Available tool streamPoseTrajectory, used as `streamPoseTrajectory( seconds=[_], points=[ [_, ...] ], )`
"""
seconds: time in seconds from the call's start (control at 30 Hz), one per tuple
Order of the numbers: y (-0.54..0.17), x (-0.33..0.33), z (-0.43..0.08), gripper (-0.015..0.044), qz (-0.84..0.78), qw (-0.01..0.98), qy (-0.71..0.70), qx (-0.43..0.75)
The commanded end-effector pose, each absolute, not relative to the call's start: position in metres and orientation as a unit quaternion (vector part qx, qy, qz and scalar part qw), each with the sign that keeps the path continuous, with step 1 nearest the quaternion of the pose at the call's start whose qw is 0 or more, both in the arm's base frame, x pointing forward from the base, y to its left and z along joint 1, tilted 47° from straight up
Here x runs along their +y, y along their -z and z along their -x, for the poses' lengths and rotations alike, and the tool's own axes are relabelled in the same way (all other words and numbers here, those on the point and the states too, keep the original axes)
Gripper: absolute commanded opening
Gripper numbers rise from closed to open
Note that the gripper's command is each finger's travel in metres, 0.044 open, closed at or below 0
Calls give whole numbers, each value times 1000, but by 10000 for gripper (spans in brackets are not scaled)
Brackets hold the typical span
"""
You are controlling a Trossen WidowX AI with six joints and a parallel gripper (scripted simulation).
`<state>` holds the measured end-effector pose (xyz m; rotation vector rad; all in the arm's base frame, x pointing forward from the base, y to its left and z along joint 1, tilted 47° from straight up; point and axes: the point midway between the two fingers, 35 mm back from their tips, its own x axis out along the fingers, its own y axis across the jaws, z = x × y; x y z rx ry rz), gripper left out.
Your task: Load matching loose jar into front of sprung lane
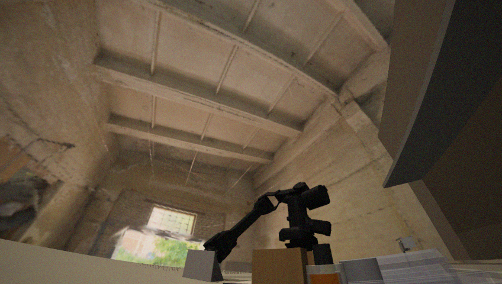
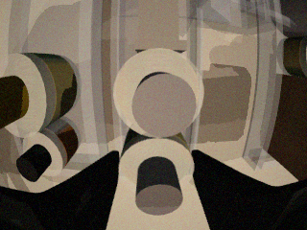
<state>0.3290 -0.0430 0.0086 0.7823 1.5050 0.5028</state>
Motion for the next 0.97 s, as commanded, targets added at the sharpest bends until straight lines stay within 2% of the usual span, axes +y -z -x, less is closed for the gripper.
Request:
streamPoseTrajectory(
  seconds=[0.0,0.47,0.93],
  points=[
    [-9,-43,-329,299,-341,633,-221,658],
    [-23,-58,-325,299,-341,633,-221,658],
    [-28,-54,-280,299,-341,633,-220,659]
  ],
)
